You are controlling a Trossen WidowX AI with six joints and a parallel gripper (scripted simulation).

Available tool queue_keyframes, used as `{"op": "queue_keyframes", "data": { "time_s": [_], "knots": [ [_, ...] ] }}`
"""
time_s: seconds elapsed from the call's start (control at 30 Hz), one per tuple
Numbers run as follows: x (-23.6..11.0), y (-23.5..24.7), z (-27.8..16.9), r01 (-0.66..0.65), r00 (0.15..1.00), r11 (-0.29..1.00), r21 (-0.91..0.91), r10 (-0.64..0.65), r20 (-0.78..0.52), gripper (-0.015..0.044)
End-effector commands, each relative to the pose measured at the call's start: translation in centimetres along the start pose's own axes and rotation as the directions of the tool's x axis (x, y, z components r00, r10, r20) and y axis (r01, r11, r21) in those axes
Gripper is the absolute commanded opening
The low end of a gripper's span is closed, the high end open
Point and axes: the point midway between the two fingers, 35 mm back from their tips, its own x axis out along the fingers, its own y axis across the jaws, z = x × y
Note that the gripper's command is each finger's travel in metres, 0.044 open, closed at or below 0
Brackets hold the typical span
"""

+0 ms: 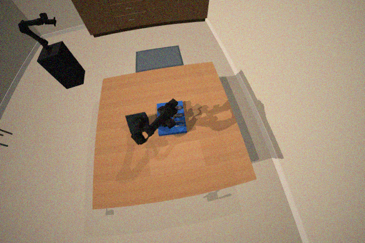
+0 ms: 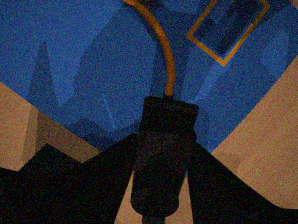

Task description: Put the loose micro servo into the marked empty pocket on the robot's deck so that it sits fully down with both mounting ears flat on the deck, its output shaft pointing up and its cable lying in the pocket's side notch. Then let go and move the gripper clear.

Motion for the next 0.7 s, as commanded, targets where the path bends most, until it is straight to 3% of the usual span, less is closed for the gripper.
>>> {"op": "queue_keyframes", "data": {
  "time_s": [0.0,0.3,0.67],
  "knots": [
    [-0.06,-0.13,-0.04,0.004,1.0,0.991,0.134,-0.004,0.003,0.0],
    [-0.06,-0.13,-0.04,0.003,1.0,0.906,0.424,-0.005,0.003,0.0],
    [-0.07,-0.55,0.8,0.003,1.0,0.896,0.445,-0.005,0.003,0.0]
  ]
}}
